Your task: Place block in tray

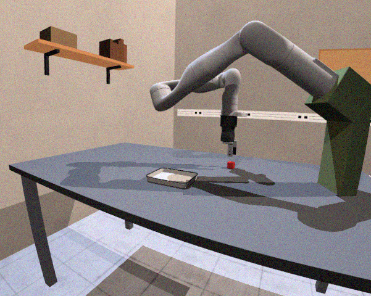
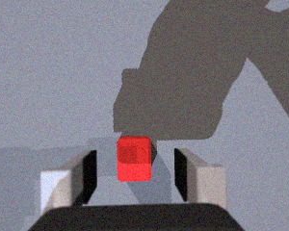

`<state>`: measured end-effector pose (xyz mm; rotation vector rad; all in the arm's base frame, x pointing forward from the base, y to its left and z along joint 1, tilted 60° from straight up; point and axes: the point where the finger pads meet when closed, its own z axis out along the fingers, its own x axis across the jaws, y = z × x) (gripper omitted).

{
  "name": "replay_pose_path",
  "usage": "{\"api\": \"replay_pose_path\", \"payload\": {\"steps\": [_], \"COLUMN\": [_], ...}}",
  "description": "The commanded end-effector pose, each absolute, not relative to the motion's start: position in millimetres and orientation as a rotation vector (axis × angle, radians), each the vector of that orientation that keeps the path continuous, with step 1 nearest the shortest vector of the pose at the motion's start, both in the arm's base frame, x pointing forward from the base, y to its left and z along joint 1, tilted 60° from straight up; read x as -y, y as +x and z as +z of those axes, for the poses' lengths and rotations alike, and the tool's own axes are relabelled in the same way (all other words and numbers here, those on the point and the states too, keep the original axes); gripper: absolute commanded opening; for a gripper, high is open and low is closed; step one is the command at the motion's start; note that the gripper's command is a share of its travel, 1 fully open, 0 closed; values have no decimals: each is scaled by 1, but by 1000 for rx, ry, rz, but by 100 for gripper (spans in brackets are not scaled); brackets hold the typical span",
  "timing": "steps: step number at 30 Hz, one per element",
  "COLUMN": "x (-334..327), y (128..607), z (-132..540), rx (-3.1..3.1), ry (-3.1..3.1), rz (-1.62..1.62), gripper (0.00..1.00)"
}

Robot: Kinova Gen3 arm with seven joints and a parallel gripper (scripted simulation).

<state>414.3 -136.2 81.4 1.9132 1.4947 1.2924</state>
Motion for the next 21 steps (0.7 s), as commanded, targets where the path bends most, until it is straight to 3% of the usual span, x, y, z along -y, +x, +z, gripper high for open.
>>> {"api": "replay_pose_path", "payload": {"steps": [1,14,15,21], "x": [137,137,137,134], "y": [414,414,414,427], "z": [81,81,81,74], "rx": [-1493,-1493,-1493,-1492], "ry": [1914,1914,1914,1914], "rz": [1291,1291,1291,1293], "gripper": [94,94,84,84]}}
